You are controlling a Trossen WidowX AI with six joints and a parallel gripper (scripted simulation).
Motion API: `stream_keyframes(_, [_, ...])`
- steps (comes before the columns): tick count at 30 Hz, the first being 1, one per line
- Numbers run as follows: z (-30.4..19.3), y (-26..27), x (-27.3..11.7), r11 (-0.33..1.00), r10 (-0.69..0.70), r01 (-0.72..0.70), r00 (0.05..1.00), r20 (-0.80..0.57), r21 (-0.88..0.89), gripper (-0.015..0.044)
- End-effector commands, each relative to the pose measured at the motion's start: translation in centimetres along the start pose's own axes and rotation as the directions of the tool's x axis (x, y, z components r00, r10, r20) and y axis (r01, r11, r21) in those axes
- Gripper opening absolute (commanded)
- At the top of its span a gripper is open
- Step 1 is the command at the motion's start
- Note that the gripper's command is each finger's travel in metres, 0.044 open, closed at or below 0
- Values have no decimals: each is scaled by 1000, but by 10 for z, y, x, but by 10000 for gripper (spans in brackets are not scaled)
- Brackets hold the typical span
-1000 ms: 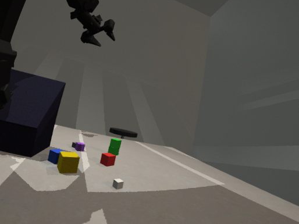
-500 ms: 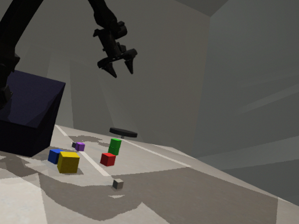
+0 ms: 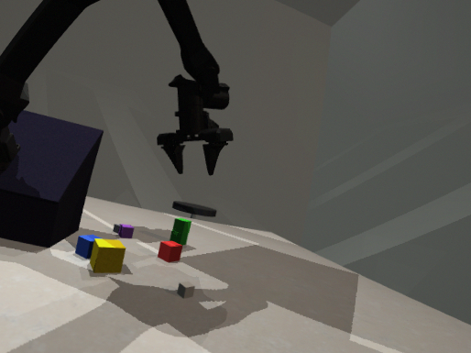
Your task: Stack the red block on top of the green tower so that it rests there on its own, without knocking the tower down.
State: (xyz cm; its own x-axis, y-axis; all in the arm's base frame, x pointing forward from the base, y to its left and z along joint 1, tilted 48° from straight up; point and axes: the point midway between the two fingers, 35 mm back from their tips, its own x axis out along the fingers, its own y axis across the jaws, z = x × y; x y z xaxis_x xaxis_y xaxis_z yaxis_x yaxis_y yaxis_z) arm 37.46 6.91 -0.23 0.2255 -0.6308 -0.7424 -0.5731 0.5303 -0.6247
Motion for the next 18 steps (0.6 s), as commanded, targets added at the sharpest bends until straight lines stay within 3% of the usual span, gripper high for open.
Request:
stream_keyframes(1, [-40, -15, 31, 999, 35, -33, 987, -158, 21, 440])
stream_keyframes(8, [-81, -38, 63, 995, 97, -83, 939, -329, 54, 440])
stream_keyframes(18, [-90, -39, 62, 995, 99, -85, 938, -333, 54, 440])
